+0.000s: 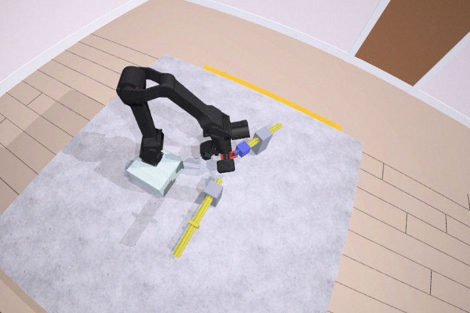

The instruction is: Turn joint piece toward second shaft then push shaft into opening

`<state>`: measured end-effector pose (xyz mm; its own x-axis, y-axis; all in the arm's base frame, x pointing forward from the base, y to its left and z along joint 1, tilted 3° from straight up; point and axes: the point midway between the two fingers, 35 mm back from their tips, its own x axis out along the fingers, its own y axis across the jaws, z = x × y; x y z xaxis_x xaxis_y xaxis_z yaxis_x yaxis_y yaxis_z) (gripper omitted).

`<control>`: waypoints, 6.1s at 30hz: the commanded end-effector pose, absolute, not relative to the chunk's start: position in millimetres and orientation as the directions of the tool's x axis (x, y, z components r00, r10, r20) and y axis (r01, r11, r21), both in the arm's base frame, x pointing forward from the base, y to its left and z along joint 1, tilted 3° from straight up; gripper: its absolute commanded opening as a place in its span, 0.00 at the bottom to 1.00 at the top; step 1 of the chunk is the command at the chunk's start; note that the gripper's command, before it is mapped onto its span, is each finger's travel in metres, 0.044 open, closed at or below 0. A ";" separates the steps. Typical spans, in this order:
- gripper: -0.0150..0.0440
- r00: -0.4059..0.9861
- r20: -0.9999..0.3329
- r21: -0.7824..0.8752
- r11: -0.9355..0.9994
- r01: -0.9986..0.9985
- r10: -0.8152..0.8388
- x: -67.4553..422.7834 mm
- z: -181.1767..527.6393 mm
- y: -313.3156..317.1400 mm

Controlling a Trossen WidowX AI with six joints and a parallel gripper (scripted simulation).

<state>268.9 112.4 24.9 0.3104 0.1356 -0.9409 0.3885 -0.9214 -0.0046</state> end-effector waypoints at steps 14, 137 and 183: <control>0.82 0.309 -0.942 -0.003 -0.924 0.384 0.131 275.0 6.4 114.4; 0.25 0.298 -0.946 0.004 -0.914 0.406 0.129 275.8 7.9 113.1; 0.25 0.021 -0.998 0.046 -0.488 0.872 -0.055 283.6 20.2 93.5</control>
